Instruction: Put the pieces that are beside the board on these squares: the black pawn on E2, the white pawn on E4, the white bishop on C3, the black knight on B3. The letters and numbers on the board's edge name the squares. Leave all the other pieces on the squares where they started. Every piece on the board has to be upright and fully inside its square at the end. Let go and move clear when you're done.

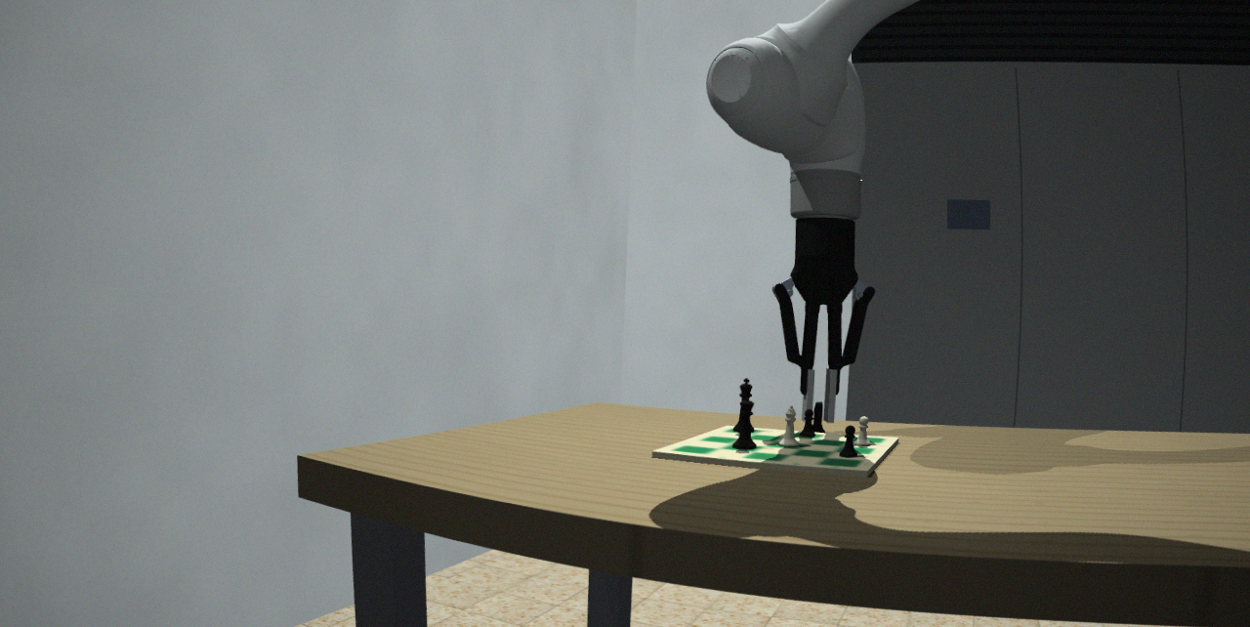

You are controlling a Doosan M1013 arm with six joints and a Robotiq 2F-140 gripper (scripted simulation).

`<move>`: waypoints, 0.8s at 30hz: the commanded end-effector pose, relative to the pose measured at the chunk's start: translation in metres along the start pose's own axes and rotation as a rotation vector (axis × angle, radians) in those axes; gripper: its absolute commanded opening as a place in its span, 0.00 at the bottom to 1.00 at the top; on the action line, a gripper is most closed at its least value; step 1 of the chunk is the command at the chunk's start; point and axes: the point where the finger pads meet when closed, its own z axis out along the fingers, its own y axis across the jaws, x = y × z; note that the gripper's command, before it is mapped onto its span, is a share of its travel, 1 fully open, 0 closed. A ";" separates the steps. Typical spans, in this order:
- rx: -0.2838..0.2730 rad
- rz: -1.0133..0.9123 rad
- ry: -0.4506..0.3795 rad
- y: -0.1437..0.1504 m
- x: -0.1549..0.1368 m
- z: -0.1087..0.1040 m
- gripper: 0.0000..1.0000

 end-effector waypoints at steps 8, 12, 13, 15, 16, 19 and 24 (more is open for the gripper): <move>0.003 -0.003 0.001 -0.002 -0.003 0.002 0.00; 0.003 -0.003 0.001 -0.002 -0.003 0.002 0.00; 0.003 -0.003 0.001 -0.002 -0.003 0.002 0.00; 0.003 -0.003 0.001 -0.002 -0.003 0.002 0.00; 0.003 -0.003 0.001 -0.002 -0.003 0.002 0.00; 0.003 -0.003 0.001 -0.002 -0.003 0.002 0.00; 0.003 -0.003 0.001 -0.002 -0.003 0.002 0.00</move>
